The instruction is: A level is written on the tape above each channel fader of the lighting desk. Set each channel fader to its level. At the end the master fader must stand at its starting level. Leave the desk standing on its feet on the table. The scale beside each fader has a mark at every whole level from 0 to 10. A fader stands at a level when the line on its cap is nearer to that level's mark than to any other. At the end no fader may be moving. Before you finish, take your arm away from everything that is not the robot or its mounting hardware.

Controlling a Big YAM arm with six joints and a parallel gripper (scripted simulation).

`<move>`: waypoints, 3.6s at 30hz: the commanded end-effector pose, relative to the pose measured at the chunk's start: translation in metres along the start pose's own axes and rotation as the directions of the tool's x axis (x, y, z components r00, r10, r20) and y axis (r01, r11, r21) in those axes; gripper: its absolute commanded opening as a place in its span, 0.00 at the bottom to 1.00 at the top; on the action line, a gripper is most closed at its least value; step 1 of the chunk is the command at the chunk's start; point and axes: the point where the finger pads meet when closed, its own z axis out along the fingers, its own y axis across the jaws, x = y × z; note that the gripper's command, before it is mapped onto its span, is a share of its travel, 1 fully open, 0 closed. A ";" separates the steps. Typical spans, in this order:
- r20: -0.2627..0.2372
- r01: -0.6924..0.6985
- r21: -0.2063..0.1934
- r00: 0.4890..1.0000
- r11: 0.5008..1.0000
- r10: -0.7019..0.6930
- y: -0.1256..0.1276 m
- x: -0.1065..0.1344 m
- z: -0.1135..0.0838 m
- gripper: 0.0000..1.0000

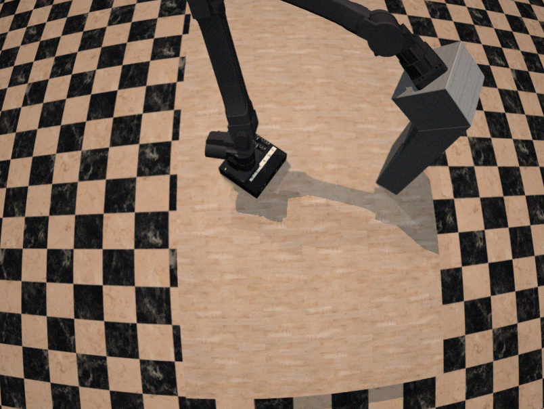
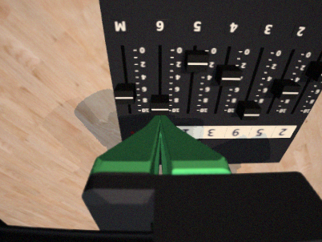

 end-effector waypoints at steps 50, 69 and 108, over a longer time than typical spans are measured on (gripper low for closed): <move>0.031 -0.016 -0.006 0.999 1.000 0.017 -0.001 -0.033 -0.005 0.00; 0.031 -0.016 -0.006 0.999 1.000 0.017 -0.001 -0.033 -0.005 0.00; 0.029 -0.014 -0.005 0.999 1.000 0.015 -0.001 -0.034 -0.005 0.00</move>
